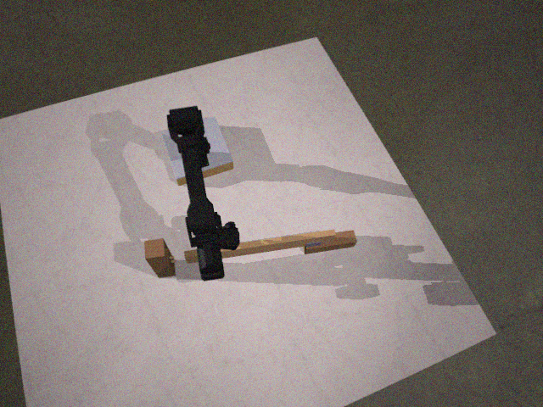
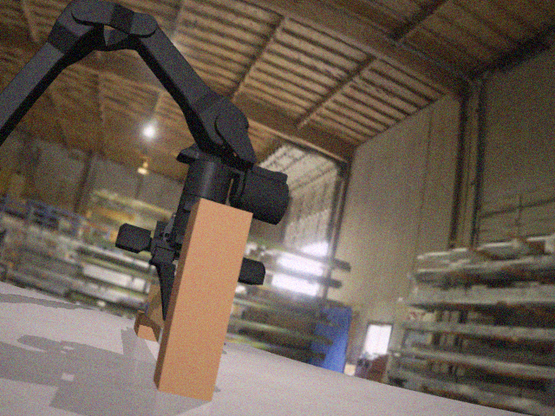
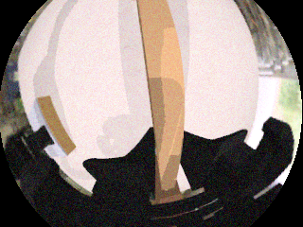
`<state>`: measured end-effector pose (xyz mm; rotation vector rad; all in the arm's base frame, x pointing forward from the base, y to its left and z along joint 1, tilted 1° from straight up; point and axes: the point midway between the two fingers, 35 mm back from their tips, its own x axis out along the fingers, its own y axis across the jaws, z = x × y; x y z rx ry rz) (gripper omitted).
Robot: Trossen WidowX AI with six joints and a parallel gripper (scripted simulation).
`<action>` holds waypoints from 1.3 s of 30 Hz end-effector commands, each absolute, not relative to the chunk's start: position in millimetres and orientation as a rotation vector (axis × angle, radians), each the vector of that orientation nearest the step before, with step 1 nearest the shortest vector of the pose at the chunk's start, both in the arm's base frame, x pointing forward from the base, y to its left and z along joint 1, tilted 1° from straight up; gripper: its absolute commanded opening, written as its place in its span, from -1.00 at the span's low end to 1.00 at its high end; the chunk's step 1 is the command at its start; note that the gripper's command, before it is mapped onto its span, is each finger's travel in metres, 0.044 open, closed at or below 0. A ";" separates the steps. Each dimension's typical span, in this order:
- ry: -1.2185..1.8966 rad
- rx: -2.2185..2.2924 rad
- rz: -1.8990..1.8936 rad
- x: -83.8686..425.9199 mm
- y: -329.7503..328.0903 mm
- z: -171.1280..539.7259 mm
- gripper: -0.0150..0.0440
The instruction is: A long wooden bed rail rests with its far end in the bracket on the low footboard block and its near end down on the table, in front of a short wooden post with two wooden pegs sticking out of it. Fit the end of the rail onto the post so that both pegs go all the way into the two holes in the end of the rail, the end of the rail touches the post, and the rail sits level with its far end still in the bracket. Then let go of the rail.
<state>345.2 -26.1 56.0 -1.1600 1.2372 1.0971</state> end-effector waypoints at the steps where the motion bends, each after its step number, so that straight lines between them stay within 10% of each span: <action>1: 1.236 -1.163 1.093 345.2 -28.9 57.5 -0.49; 39: 1.236 -1.164 1.093 343.8 -40.6 58.2 -0.49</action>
